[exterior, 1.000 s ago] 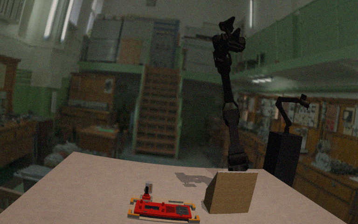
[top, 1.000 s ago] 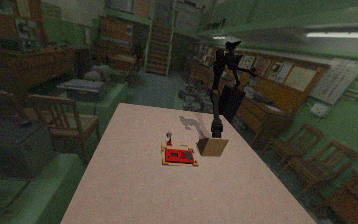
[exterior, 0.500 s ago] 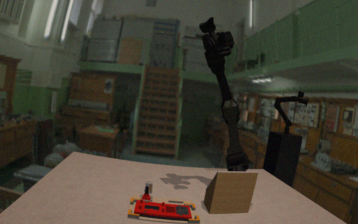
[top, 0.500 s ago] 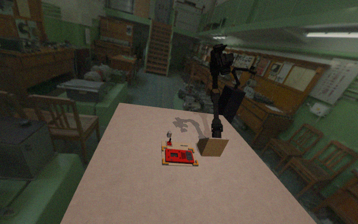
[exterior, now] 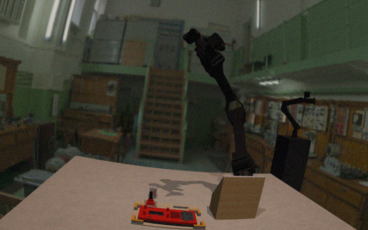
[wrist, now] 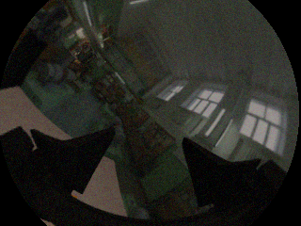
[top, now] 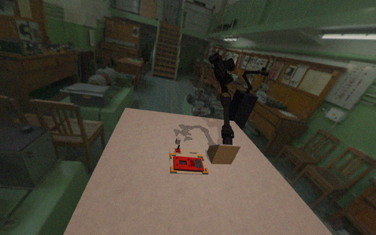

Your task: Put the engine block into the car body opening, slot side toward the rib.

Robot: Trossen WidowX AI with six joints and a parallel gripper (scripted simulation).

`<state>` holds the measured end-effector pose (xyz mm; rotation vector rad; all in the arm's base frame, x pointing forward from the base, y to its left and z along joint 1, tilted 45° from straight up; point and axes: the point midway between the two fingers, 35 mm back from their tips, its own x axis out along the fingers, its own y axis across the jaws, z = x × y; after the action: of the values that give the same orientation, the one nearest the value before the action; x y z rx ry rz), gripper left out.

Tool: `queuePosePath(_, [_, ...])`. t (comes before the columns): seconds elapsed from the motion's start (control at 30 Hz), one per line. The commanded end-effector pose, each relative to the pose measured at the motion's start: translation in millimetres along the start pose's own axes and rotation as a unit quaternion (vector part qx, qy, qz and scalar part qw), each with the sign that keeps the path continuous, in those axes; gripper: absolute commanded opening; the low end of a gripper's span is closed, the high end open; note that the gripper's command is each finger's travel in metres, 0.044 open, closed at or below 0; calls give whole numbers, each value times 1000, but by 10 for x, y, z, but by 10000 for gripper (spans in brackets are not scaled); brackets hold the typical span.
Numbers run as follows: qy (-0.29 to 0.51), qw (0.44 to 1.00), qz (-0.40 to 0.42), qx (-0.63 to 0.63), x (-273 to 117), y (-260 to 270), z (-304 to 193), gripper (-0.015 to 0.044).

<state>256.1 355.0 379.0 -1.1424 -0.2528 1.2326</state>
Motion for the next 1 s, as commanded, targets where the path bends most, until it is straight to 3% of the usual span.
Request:
queuePosePath(0.0, [44,998,8,40,57,48,-279,440])
queuePosePath(0.47, [206,959,7,196,53,217,-1271,440])
queuePosePath(0.97, [386,855,-22,346,-237,538,-2339,440])
